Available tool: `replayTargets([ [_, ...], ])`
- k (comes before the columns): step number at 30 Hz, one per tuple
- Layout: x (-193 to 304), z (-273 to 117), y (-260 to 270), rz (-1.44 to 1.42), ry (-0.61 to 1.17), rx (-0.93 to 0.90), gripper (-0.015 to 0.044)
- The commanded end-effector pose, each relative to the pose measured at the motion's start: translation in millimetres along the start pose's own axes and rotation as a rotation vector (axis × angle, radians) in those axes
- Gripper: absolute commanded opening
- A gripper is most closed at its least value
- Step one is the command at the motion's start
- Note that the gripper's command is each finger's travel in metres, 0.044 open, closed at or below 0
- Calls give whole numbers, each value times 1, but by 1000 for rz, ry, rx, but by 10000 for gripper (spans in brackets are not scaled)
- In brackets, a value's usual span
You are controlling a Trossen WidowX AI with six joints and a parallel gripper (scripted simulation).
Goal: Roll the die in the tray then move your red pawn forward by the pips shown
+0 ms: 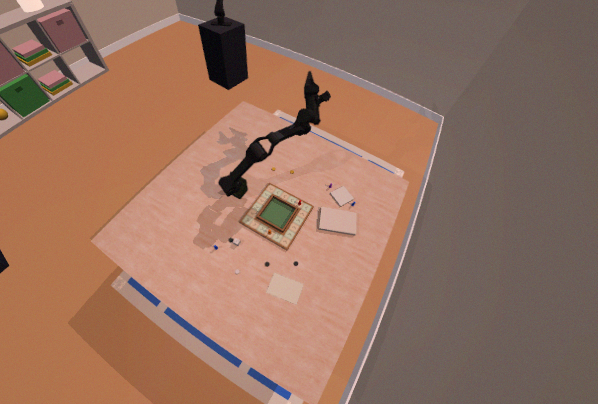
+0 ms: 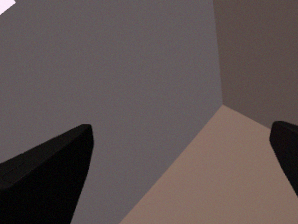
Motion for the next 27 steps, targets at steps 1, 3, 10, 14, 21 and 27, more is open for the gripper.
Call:
replayTargets([
  [1, -1, -1, 2, -3, -8, -2, 374],
  [3, -13, -13, 18, -30, -73, -17, 321],
  [10, -59, -86, 87, -165, -407, -42, 275],
  [14, -77, -140, 126, -245, -622, -21, 275],
  [21, -83, -248, 175, -361, -985, 100, 275],
  [27, -63, -340, 197, -419, -1250, 277, 275],
])
Point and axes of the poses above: the point midway between the two fingers, 35 mm back from their tips, its own z axis out along the fingers, its own y axis across the jaws, x = y × z, the point moved 1 cm from there along -z, back along the fingers, and after that the axes turned 14 degrees about z, right-handed, at the moved point
